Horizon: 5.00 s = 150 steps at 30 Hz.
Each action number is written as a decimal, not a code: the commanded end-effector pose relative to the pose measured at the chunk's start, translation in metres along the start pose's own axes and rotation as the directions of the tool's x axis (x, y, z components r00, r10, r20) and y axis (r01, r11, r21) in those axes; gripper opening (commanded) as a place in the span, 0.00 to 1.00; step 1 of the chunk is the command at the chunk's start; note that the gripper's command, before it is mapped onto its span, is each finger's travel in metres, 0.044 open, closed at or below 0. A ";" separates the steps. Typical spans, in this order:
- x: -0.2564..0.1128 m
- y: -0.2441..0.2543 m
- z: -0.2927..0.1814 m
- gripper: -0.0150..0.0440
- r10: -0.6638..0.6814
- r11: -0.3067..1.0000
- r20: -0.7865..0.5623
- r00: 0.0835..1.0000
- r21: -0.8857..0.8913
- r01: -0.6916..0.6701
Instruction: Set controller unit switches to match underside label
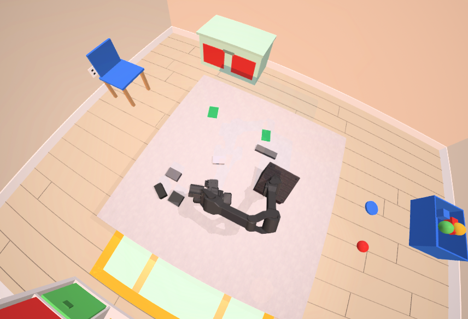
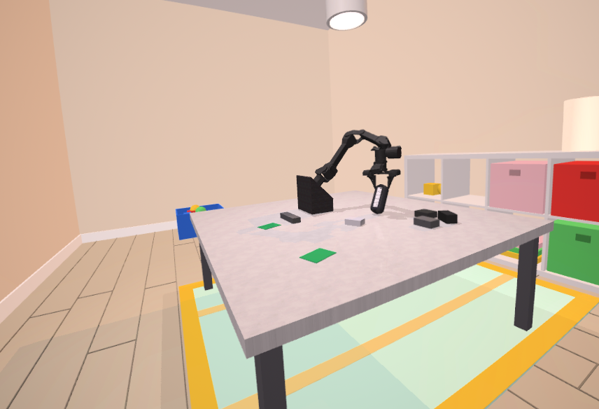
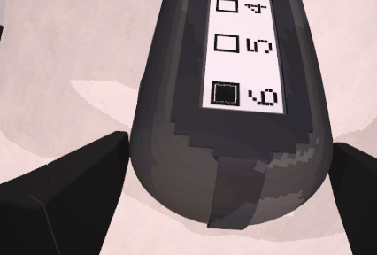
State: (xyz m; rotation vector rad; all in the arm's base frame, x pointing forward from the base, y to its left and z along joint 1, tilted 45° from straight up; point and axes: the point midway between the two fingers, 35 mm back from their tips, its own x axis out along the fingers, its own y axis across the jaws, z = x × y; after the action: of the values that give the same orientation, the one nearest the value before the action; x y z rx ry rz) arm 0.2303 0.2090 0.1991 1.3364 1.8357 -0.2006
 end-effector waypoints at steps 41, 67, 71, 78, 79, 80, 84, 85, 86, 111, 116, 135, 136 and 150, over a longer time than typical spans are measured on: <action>-0.005 0.000 0.042 0.83 -0.007 1.000 0.016 1.000 0.001 0.007; -0.006 0.000 0.064 0.83 -0.008 1.000 0.017 1.000 0.001 0.008; -0.005 0.000 0.067 0.83 -0.008 1.000 0.017 1.000 0.001 0.008; -0.005 0.000 0.073 0.83 -0.008 1.000 0.018 1.000 0.001 0.008; -0.005 0.000 0.074 0.83 -0.008 1.000 0.018 1.000 0.001 0.008; -0.005 0.000 0.075 0.83 -0.008 1.000 0.018 1.000 0.001 0.008; -0.005 0.000 0.078 0.83 -0.008 1.000 0.018 1.000 0.001 0.008; -0.005 0.000 0.079 0.83 -0.008 1.000 0.018 1.000 0.001 0.008; -0.005 0.000 0.080 0.83 -0.008 1.000 0.018 1.000 0.001 0.008; -0.002 0.000 0.100 0.83 -0.008 1.000 0.018 1.000 0.001 0.008; -0.002 0.000 0.104 0.83 -0.008 1.000 0.019 1.000 0.001 0.008; 0.002 0.000 0.119 0.83 -0.008 1.000 0.019 1.000 0.001 0.008; 0.002 0.000 0.120 0.83 -0.008 1.000 0.019 1.000 0.001 0.008; 0.005 0.000 0.130 0.83 -0.008 1.000 0.019 1.000 0.001 0.008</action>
State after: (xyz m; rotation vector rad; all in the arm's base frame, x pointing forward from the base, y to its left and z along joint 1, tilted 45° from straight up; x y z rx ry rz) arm 0.3020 0.1356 0.1198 1.3395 1.7979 -0.2166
